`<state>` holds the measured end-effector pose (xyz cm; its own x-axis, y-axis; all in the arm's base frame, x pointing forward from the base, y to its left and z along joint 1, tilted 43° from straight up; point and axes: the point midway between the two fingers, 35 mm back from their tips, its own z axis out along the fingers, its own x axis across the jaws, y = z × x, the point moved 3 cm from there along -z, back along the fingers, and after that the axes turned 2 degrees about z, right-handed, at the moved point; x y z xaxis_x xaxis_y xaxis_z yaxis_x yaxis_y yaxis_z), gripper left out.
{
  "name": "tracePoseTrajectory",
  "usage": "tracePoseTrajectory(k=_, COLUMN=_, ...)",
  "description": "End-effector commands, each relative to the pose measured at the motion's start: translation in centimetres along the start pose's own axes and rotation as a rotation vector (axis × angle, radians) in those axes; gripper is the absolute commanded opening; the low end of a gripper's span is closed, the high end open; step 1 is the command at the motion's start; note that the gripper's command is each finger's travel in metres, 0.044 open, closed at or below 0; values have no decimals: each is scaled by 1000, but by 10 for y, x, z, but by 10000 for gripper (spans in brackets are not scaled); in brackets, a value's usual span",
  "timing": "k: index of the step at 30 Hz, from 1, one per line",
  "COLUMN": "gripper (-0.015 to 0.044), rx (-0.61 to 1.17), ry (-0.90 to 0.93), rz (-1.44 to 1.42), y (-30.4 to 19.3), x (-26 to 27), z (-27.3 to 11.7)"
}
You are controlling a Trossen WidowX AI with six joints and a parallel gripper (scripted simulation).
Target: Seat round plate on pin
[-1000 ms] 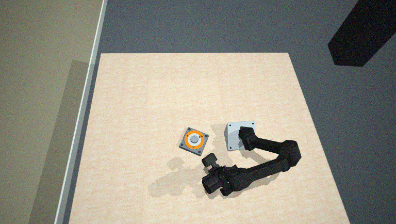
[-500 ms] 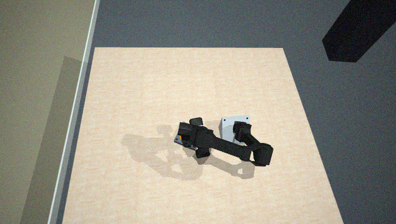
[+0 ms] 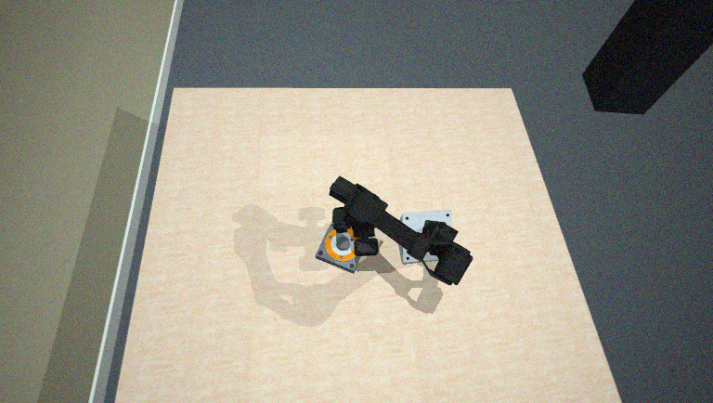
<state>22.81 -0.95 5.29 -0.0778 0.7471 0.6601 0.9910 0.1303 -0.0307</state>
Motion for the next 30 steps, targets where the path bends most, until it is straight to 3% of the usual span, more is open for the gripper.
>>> tracePoseTrajectory(k=1, gripper=0, rx=8, ry=11, rz=7, y=-2, x=0, z=16)
tracePoseTrajectory(k=7, gripper=0, rx=9, ry=13, rz=6, y=-3, x=1, z=42)
tracePoseTrajectory(k=30, gripper=0, rx=8, ry=12, rz=6, y=5, x=-22, z=45)
